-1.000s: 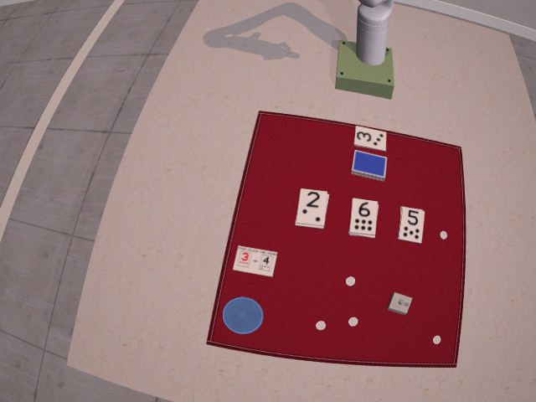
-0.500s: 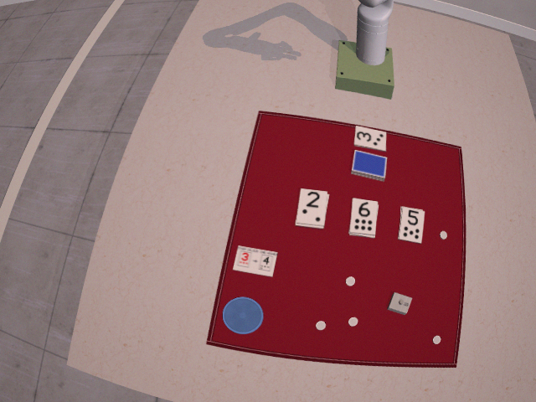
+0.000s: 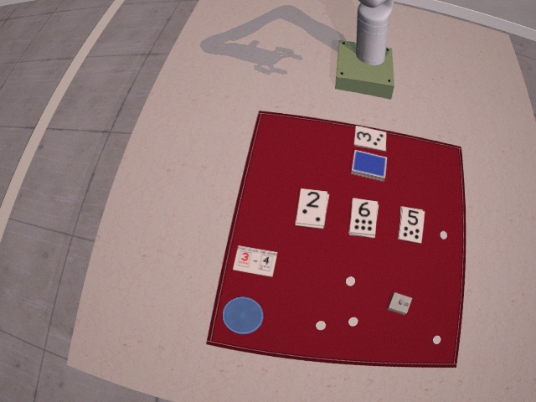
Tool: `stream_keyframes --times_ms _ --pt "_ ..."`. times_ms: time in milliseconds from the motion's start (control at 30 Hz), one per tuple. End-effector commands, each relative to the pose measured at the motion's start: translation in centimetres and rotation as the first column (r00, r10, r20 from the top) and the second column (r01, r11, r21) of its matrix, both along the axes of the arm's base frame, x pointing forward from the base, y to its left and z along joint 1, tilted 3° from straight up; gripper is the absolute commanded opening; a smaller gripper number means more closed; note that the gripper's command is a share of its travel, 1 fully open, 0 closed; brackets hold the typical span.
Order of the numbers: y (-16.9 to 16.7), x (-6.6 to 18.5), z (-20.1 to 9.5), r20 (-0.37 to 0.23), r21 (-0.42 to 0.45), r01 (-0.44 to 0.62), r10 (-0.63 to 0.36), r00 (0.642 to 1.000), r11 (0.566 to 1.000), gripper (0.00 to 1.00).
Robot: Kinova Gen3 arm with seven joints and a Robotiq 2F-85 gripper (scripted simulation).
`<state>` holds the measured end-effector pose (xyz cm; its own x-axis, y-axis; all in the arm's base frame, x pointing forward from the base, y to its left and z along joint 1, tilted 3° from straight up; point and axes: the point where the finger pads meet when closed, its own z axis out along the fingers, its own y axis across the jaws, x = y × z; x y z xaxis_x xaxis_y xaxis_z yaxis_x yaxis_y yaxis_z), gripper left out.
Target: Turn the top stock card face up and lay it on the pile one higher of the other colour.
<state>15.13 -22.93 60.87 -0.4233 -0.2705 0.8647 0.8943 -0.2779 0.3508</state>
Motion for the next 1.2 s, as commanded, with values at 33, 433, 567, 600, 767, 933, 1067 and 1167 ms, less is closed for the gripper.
stream_keyframes --times_ms 33,433,567,600,767,933,1067,1167 --pt "1.9 3.9 -1.8 -0.12 -0.022 -0.044 0.041 0.992 0.999 1.0" --pt "10.6 15.3 -13.1 -0.579 -0.17 -0.213 0.078 0.811 0.962 1.0" --pt "14.3 17.8 -18.2 -0.694 -0.237 -0.282 0.041 0.719 0.93 1.0" --pt "15.0 18.2 -19.8 -0.73 -0.261 -0.305 0.02 0.684 0.916 1.0" --pt "19.2 19.5 -27.0 -0.823 -0.37 -0.41 -0.089 0.561 0.834 1.0" --pt "22.7 19.6 -34.6 -0.847 -0.485 -0.511 -0.237 0.476 0.71 1.0" --pt "23.8 19.6 -36.9 -0.842 -0.514 -0.533 -0.276 0.464 0.672 1.0" --pt "25.0 18.9 -41.7 -0.799 -0.601 -0.586 -0.393 0.455 0.544 1.0"
